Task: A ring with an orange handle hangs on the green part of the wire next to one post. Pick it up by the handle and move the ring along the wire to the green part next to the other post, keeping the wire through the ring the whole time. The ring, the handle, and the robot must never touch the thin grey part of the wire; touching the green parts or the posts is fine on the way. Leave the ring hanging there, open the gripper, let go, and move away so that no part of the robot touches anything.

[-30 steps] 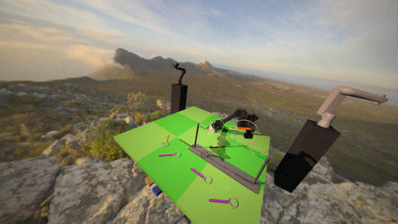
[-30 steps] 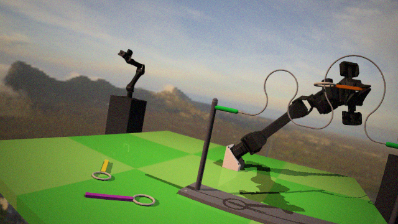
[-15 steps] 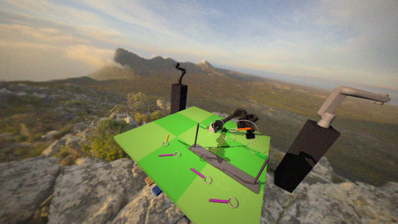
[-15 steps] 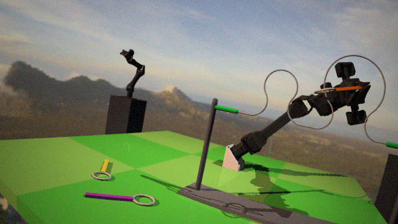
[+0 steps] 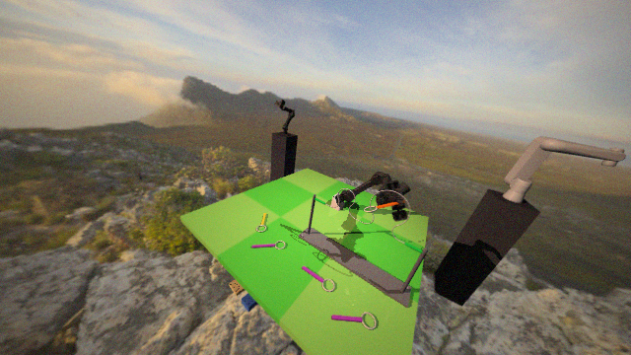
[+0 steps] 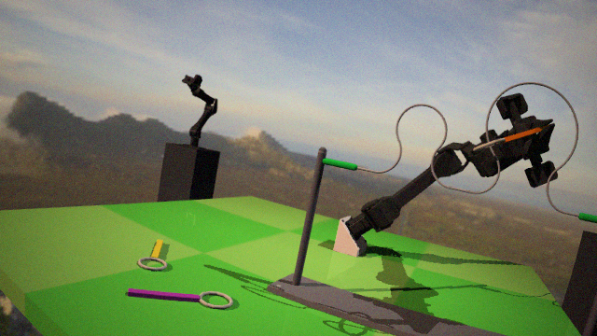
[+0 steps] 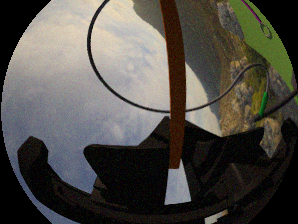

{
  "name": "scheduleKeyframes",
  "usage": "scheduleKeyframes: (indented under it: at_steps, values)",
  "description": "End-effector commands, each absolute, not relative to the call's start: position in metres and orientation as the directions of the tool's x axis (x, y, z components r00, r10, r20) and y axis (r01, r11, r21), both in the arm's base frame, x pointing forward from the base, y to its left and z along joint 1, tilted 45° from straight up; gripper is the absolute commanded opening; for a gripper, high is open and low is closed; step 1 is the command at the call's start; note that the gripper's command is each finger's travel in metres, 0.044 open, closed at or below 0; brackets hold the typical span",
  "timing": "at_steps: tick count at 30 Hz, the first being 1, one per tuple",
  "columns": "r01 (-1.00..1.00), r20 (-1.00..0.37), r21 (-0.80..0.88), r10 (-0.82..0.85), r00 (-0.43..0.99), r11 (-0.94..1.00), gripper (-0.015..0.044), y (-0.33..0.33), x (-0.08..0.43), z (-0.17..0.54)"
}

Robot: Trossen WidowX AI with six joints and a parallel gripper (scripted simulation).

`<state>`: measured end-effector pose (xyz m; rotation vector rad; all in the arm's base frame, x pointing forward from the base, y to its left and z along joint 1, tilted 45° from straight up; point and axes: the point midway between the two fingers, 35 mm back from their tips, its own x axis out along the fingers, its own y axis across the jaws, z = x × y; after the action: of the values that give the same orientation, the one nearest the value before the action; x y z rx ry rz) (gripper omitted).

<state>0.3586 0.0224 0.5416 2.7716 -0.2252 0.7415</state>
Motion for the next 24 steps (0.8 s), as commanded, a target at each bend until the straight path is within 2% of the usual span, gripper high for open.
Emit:
scheduleKeyframes:
  at_steps: [1, 12, 24]
  values:
    - [-0.218, 0.511, 0.157, -0.110, 0.853, -0.963, -0.0150, 0.021, 0.358, 0.543]
    - [-0.218, 0.510, 0.094, -0.141, 0.848, -0.971, -0.0150, 0.025, 0.358, 0.543]
    - [-0.218, 0.515, 0.164, -0.105, 0.851, -0.962, -0.0150, 0.044, 0.360, 0.541]
